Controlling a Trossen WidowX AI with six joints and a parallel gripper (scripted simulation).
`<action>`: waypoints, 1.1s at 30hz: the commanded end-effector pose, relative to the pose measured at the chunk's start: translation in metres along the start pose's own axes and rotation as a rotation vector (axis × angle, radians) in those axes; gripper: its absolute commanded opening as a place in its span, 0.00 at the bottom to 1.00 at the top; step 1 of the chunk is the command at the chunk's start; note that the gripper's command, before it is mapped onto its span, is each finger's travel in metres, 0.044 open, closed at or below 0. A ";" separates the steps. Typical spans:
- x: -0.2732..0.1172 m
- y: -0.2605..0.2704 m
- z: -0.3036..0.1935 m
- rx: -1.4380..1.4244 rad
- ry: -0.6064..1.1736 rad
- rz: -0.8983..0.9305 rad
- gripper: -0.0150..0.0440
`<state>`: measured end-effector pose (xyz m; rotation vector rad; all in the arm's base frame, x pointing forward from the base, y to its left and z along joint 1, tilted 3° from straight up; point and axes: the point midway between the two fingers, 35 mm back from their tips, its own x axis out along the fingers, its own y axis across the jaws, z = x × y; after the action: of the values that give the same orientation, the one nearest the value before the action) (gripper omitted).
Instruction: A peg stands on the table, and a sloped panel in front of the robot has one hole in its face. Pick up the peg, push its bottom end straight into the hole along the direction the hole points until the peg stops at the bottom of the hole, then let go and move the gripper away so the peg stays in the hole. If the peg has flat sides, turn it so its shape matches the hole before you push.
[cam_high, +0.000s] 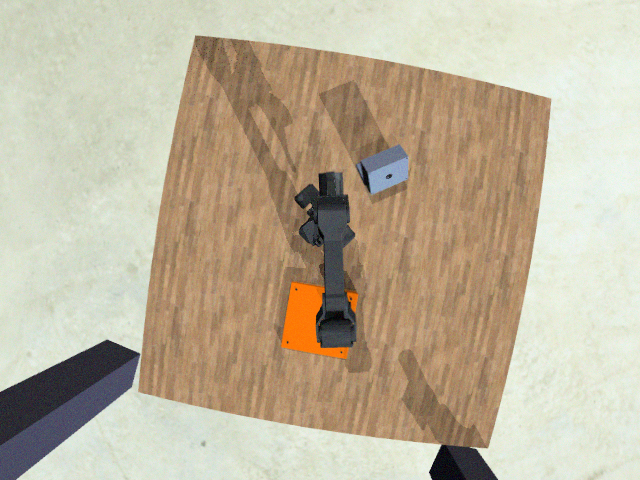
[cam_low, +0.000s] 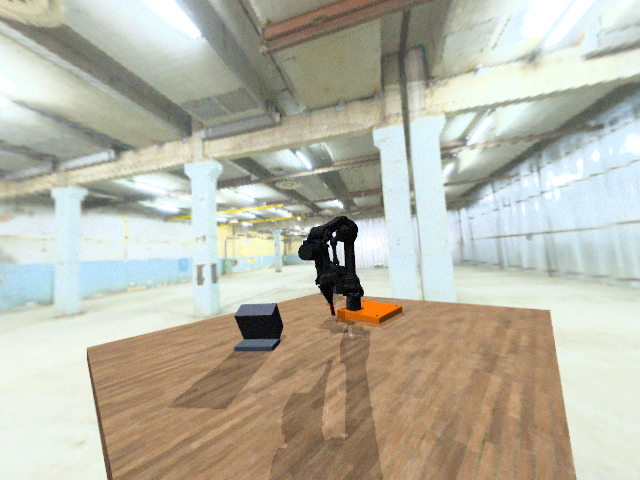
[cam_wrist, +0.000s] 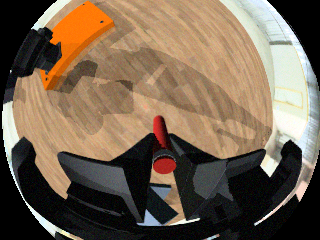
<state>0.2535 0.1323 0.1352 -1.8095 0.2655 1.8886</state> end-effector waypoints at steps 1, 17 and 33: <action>0.002 0.001 -0.004 0.042 -0.012 -0.014 0.25; 0.001 0.005 -0.020 0.165 -0.039 -0.070 0.25; 0.000 0.009 -0.036 0.286 -0.065 -0.129 0.25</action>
<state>0.2776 0.1097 0.1316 -1.5699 0.3531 1.7352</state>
